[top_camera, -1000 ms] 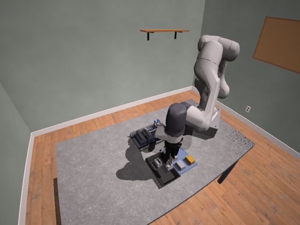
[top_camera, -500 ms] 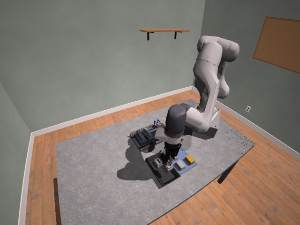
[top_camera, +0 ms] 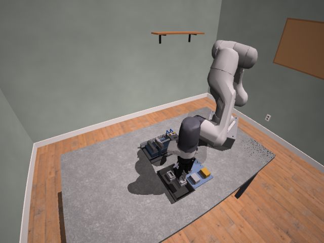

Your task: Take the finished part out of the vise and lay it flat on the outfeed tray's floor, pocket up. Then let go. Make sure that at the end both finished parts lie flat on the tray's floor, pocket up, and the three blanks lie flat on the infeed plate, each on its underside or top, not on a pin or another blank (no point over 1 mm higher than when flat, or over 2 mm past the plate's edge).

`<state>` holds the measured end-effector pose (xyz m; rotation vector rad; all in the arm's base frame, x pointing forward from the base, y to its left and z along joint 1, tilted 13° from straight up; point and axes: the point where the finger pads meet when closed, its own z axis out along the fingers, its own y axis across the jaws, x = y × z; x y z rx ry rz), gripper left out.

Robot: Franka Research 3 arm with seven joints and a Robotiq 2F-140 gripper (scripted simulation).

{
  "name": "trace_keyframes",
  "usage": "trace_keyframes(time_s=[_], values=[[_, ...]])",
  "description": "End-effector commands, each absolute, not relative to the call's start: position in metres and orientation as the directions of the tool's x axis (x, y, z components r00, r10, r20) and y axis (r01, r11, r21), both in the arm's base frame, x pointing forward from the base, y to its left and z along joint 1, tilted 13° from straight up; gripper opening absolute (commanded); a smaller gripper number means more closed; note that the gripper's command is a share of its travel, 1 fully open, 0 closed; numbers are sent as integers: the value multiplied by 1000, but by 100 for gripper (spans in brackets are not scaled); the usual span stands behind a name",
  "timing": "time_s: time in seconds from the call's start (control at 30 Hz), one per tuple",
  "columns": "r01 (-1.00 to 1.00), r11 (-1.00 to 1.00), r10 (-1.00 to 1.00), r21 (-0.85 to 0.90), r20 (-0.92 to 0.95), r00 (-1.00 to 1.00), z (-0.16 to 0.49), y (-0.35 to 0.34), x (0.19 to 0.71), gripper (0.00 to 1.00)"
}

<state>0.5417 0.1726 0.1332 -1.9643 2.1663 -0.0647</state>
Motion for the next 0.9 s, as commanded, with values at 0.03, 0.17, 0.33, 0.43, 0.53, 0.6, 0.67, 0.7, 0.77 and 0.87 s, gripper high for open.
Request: trace_keyframes(time_s=[0.03, 0.17, 0.33, 0.43, 0.53, 0.6, 0.67, 0.7, 0.77, 0.87], values=[[-976, 108, -988, -188, -133, -84, 128, 176, 547, 0], [-976, 108, -988, -188, -133, -84, 120, 177, 548, 0], [-976, 108, -988, -188, -133, -84, 114, 178, 549, 0], [-976, 108, -988, -188, -133, -84, 108, 179, 551, 0], [-976, 108, -988, -188, -133, -84, 102, 180, 552, 0], [-976, 108, -988, -188, -133, -84, 98, 180, 552, 0], [-976, 108, -988, -188, -133, -84, 95, 181, 553, 0], [-976, 108, -988, -188, -133, -84, 93, 181, 554, 0], [-976, 108, -988, -188, -133, -84, 90, 181, 554, 0], [-976, 108, -988, -188, -133, -84, 86, 182, 555, 0]])
